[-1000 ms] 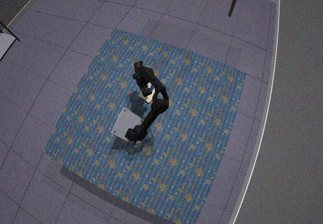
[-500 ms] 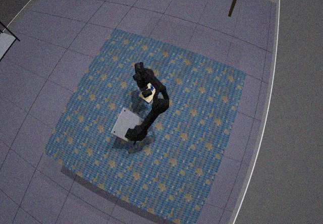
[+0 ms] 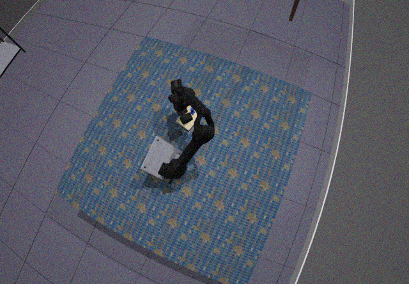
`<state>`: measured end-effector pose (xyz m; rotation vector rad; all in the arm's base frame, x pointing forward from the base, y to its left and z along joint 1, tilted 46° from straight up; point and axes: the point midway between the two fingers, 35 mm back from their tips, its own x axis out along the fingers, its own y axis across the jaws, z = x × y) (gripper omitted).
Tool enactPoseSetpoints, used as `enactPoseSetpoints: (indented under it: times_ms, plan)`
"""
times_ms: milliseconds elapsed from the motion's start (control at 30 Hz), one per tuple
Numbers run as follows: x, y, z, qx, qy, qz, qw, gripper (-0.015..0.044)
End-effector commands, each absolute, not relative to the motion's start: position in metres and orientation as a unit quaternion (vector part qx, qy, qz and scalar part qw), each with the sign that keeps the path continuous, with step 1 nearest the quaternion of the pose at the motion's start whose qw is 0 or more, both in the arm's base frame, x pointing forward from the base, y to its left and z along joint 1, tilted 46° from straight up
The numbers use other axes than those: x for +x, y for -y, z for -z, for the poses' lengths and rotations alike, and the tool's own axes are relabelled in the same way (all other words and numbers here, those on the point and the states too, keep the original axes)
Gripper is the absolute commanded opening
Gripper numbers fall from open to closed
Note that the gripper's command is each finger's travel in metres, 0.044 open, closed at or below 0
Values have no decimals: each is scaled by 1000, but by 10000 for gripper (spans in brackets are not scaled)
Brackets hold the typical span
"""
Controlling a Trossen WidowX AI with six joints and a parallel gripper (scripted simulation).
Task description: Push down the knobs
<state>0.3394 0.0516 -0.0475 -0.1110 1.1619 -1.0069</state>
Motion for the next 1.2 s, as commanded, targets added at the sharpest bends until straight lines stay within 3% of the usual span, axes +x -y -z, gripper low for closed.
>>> enactPoseSetpoints:
  times_ms: [0, 1167]
  plan:
    - [340, -51, 48, -53, -524, 454, 718, 0]
    - [340, -49, 50, -53, -524, 454, 718, 0]
